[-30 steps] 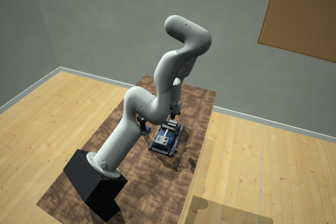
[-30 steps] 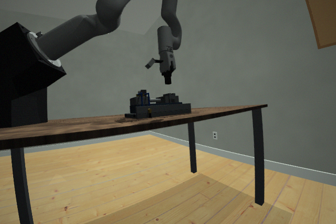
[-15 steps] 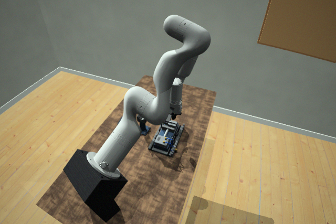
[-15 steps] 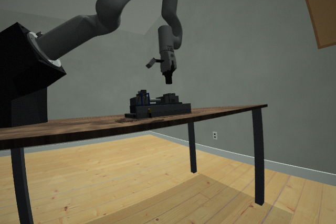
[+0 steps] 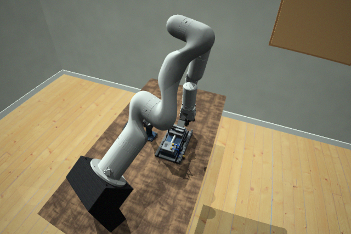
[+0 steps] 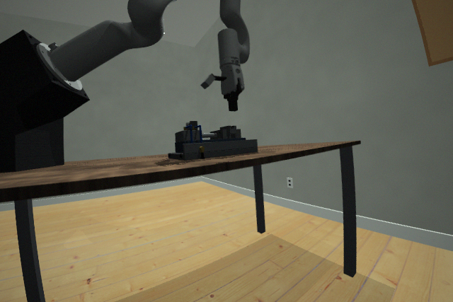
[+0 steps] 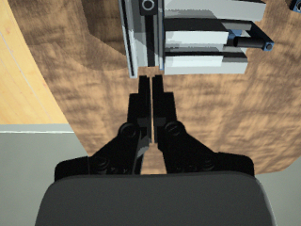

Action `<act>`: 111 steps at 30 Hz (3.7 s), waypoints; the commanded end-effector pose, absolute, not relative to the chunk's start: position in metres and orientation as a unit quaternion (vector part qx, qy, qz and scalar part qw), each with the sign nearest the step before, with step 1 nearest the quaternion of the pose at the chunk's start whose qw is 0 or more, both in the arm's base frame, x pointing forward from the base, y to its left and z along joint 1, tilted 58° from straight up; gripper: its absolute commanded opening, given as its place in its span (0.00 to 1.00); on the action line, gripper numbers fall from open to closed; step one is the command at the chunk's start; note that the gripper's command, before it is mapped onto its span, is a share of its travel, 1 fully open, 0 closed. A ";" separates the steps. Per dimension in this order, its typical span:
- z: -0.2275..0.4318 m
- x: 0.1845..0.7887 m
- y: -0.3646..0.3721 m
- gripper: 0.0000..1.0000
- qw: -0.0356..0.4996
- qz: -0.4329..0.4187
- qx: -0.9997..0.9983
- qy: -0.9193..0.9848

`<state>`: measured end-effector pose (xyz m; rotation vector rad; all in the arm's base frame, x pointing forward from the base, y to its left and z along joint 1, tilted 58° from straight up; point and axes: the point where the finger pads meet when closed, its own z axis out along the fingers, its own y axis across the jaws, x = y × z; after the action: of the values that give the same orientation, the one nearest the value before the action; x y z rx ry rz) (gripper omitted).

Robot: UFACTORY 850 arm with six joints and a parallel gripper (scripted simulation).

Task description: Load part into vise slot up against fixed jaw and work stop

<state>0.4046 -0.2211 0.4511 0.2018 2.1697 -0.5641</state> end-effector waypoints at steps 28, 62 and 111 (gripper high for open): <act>0.452 0.405 -0.221 0.00 0.432 -0.226 0.081 0.869; 0.437 0.423 -0.234 0.00 0.433 -0.226 0.080 0.869; 0.423 0.442 -0.247 0.00 0.433 -0.226 0.080 0.869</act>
<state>0.4421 -0.2475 0.4222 0.2006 2.1660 -0.5630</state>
